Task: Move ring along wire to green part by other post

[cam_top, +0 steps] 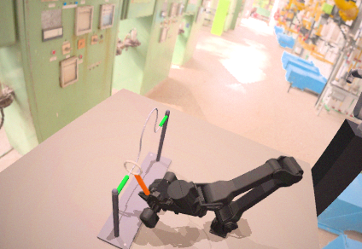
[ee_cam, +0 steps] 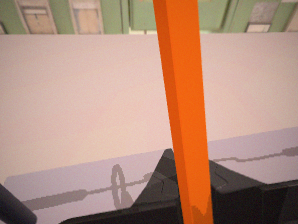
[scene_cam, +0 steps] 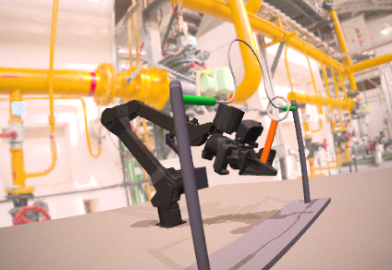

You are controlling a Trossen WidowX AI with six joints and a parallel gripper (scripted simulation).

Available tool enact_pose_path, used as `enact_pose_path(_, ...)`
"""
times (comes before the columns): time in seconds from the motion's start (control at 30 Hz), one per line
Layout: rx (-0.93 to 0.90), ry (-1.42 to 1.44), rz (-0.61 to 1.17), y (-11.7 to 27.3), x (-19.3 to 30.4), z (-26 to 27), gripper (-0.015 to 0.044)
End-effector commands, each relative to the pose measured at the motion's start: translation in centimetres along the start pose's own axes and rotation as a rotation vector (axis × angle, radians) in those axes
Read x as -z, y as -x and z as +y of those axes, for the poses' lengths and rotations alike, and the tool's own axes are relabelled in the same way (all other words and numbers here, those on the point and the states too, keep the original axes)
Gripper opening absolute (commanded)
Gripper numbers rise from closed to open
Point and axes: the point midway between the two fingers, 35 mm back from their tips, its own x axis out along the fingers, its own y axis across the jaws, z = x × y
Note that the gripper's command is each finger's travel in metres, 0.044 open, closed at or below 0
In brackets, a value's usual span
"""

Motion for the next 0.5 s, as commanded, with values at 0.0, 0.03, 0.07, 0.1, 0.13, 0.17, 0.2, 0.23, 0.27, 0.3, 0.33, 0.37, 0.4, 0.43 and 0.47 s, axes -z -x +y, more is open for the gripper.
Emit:
enact_pose_path(0.0, -0.017, -0.042, 0.001, 0.2, -0.2, 0.9, -0.0150)
enact_pose_path(0.03, -0.020, -0.049, 0.002, 0.2, -0.2, 1.1, -0.0150)
enact_pose_path(0.07, -0.024, -0.055, 0.002, 0.2, -0.2, 1.3, -0.0150)
enact_pose_path(0.1, -0.027, -0.061, 0.003, 0.3, -0.3, 1.5, -0.0150)
enact_pose_path(0.13, -0.029, -0.065, 0.004, 0.3, -0.3, 1.6, -0.0150)
enact_pose_path(0.17, -0.031, -0.069, 0.004, 0.3, -0.3, 1.8, -0.0150)
enact_pose_path(0.2, -0.033, -0.073, 0.004, 0.3, -0.3, 1.9, -0.0150)
enact_pose_path(0.23, -0.035, -0.077, 0.005, 0.4, -0.3, 2.1, -0.0150)
enact_pose_path(0.27, -0.037, -0.080, 0.005, 0.4, -0.3, 2.2, -0.0150)
enact_pose_path(0.3, -0.039, -0.084, 0.005, 0.4, -0.3, 2.4, -0.0150)
enact_pose_path(0.33, -0.040, -0.087, 0.005, 0.4, -0.3, 2.6, -0.0150)
enact_pose_path(0.37, -0.041, -0.089, 0.006, 0.5, -0.3, 2.7, -0.0150)
enact_pose_path(0.4, -0.042, -0.091, 0.006, 0.5, -0.4, 2.8, -0.0150)
enact_pose_path(0.43, -0.043, -0.092, 0.006, 0.5, -0.4, 2.9, -0.0150)
enact_pose_path(0.47, -0.043, -0.093, 0.006, 0.5, -0.4, 3.1, -0.0150)
